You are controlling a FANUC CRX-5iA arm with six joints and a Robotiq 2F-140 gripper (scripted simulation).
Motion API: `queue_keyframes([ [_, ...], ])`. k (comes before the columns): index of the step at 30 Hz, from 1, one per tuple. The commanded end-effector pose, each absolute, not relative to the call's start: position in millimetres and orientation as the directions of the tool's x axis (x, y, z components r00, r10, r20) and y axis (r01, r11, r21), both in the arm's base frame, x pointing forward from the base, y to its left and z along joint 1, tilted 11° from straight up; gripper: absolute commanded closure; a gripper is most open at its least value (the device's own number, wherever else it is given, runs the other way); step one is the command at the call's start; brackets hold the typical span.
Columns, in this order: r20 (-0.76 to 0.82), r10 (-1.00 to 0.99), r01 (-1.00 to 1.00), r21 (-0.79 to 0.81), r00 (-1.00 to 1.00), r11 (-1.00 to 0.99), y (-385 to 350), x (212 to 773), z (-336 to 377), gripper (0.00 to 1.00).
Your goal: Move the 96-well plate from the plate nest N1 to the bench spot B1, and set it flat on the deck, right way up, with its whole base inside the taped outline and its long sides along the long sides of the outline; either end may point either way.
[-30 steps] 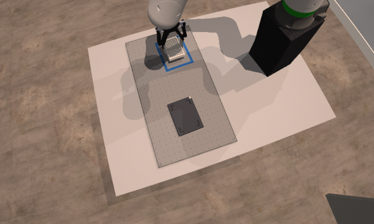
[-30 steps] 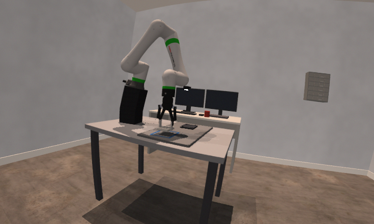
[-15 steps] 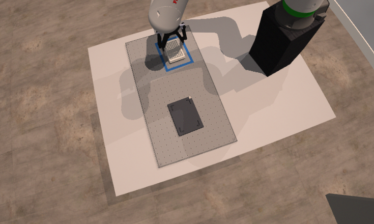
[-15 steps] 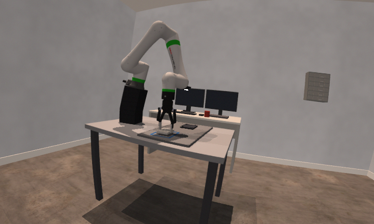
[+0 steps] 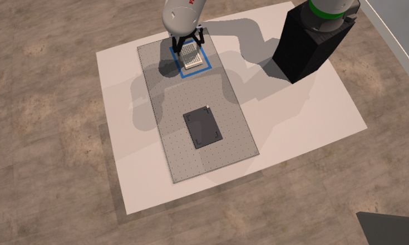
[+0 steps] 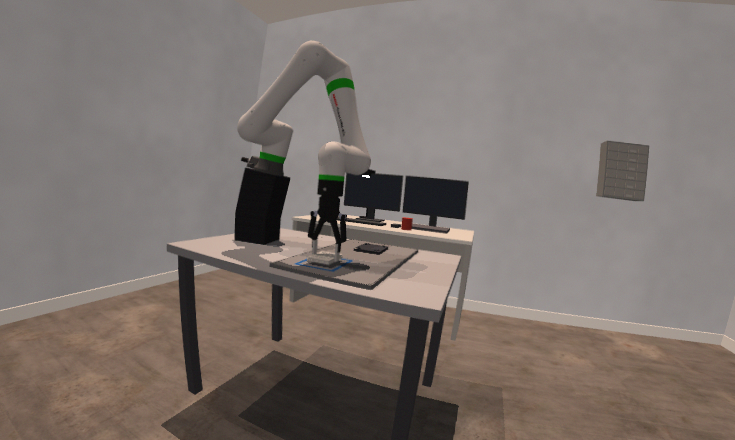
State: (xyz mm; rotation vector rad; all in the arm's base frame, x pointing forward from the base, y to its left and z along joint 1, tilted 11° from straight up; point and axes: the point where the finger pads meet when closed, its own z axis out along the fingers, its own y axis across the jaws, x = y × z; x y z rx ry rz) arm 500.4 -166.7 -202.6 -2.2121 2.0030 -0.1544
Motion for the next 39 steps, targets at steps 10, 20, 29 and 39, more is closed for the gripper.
queue_keyframes([
  [10, -0.026, -0.995, -0.979, -0.182, 0.101, -0.095, -166.8, 500.8, -203.8, 1.00],
  [20, -0.026, -0.995, -0.979, -0.182, 0.101, -0.095, -166.7, 501.1, -205.4, 1.00],
  [29, -0.026, -0.995, -0.979, -0.182, 0.101, -0.095, -166.6, 501.3, -206.6, 1.00],
  [39, -0.026, -0.995, -0.979, -0.182, 0.101, -0.095, -166.6, 501.6, -208.2, 1.00],
])
